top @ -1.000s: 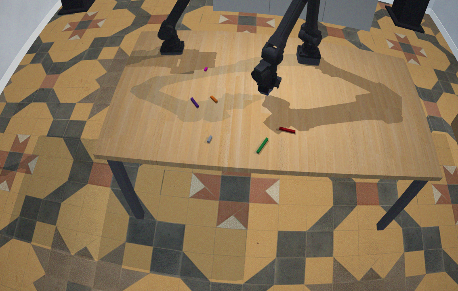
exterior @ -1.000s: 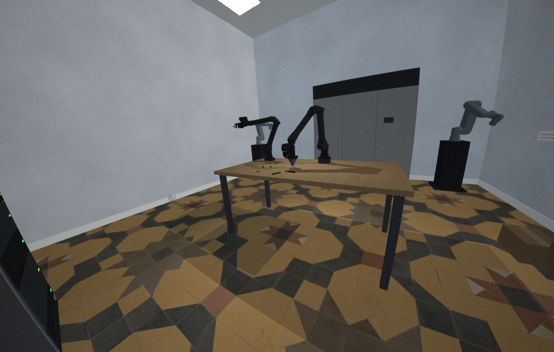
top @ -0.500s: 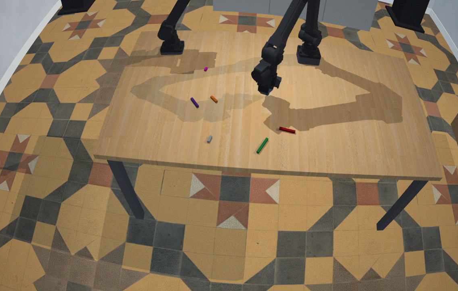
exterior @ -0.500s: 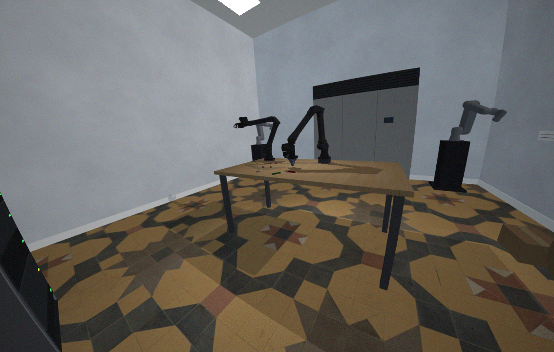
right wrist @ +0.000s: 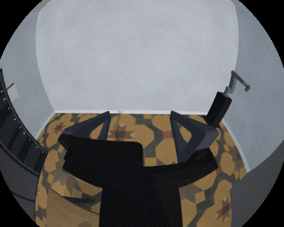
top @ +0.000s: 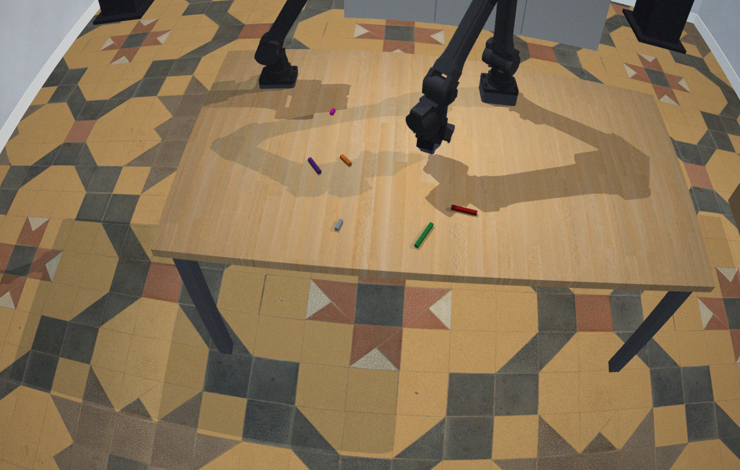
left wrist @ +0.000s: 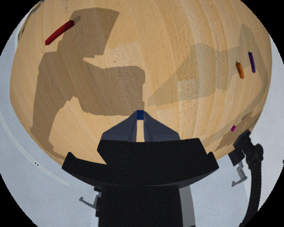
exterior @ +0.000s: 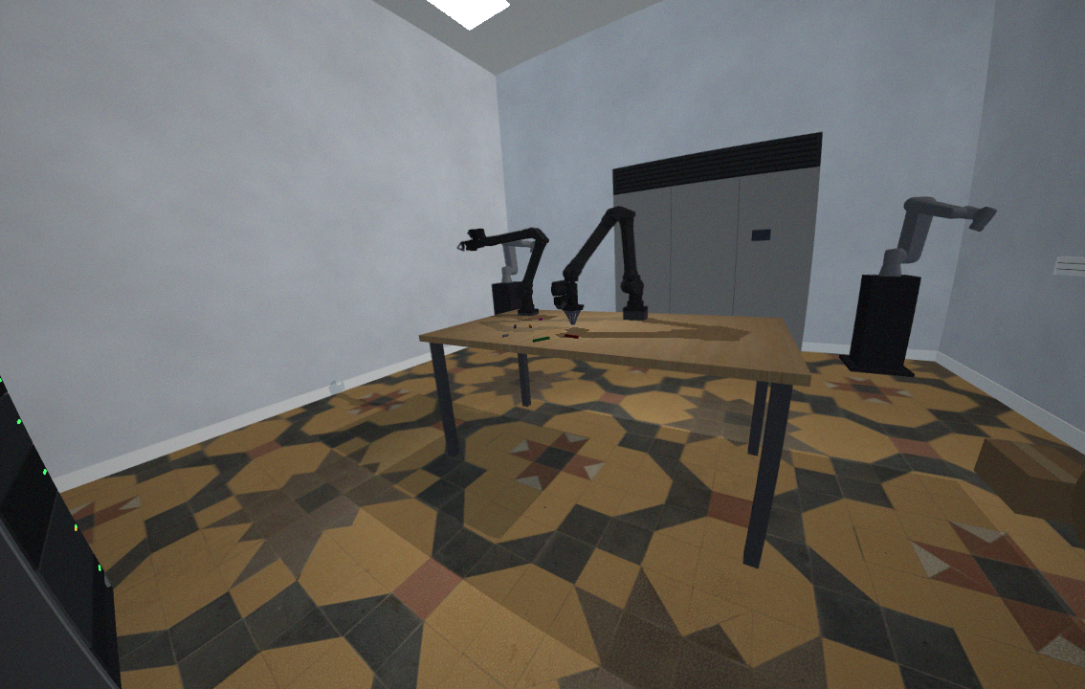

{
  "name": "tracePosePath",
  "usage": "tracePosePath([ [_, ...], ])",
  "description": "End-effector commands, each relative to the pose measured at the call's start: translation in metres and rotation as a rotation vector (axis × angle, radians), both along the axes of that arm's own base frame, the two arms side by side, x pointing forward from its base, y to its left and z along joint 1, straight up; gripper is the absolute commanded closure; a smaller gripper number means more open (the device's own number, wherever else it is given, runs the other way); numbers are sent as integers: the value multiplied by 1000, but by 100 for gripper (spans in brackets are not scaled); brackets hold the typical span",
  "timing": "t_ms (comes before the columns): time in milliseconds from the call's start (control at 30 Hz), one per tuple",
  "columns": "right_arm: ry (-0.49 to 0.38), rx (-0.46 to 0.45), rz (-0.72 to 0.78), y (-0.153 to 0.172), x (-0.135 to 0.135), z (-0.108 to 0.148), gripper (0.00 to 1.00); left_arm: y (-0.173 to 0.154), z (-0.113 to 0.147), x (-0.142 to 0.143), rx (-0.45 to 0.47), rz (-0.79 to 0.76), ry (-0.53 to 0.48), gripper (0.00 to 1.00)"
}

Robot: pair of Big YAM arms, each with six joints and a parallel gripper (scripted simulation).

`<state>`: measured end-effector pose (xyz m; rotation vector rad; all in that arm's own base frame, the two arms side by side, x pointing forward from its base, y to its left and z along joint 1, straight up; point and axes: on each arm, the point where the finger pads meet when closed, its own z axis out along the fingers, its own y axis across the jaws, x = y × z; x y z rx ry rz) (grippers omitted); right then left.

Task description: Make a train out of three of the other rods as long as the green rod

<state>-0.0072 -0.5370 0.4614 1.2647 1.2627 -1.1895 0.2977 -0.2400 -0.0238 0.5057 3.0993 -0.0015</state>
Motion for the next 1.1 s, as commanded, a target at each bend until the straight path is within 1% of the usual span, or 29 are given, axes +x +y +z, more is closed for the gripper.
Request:
tracePosePath([
  [0,-8,-71,-12,-8,-6,39,0,-15,6,11,-14,-1,-17,96],
  [933,-8,-71,-12,-8,-6,39,0,-15,7,11,-14,-2,-17,96],
  [1067,-8,-71,-12,-8,-6,39,0,-15,2,10,-15,-2,-19,96],
])
